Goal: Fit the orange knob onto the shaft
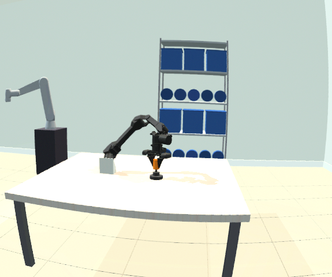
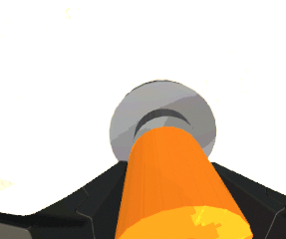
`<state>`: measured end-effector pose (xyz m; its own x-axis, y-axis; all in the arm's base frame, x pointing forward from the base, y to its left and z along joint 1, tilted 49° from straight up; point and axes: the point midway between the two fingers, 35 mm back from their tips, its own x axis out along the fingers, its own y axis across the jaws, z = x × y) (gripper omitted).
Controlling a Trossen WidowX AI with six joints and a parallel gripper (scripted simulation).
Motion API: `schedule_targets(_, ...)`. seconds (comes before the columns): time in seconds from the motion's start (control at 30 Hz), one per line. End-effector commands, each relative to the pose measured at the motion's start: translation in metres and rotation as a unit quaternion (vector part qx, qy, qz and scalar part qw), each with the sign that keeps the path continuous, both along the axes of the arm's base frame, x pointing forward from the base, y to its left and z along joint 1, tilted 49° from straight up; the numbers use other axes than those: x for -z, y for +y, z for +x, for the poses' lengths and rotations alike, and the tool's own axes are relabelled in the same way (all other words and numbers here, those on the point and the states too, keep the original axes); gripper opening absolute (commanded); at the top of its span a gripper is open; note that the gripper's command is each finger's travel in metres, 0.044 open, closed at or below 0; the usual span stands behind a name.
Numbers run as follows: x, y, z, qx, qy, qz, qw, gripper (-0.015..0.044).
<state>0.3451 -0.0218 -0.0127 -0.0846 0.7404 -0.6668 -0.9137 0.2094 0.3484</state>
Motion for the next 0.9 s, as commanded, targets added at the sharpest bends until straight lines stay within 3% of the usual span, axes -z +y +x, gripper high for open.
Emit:
schedule_targets(0.0,0.0003,-0.0054,-0.0001,-0.035,-0.043,0.003,0.998,0.0)
schedule_targets(0.87,0.0008,-0.0028,-0.0003,-0.039,-0.047,0.003,0.998,0.0)
